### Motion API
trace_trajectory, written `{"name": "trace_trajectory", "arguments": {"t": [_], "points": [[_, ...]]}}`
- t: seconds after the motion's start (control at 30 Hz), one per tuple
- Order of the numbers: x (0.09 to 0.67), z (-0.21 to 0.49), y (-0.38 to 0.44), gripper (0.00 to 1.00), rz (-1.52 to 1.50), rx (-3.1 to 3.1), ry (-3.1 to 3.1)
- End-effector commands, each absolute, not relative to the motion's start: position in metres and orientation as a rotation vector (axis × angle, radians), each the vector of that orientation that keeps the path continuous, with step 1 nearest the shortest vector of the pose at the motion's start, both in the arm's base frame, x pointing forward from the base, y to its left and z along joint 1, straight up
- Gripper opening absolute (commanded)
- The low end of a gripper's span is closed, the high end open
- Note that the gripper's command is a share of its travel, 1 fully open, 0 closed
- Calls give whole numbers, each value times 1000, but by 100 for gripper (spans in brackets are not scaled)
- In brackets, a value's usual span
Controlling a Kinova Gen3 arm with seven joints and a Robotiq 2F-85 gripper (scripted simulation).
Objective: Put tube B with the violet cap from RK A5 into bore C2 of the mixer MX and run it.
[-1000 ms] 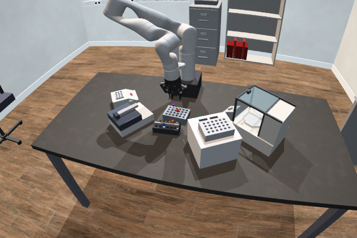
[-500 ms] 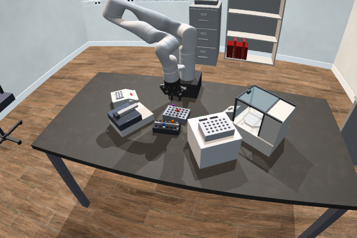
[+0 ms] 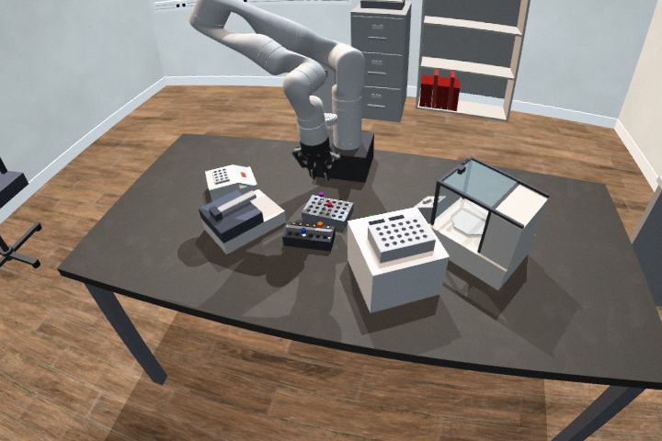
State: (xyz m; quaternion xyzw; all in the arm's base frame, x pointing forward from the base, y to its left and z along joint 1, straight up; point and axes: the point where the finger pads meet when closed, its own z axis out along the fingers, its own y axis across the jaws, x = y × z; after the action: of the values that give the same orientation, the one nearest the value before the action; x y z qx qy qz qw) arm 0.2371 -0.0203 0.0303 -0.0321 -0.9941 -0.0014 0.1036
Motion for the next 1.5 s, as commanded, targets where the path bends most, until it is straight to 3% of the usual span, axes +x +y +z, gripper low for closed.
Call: {"name": "trace_trajectory", "arguments": {"t": [0.0, 1.47], "points": [[236, 31, -21, 42, -4, -94, -2934], [237, -9, -21, 42, -4, -94, -2934]]}}
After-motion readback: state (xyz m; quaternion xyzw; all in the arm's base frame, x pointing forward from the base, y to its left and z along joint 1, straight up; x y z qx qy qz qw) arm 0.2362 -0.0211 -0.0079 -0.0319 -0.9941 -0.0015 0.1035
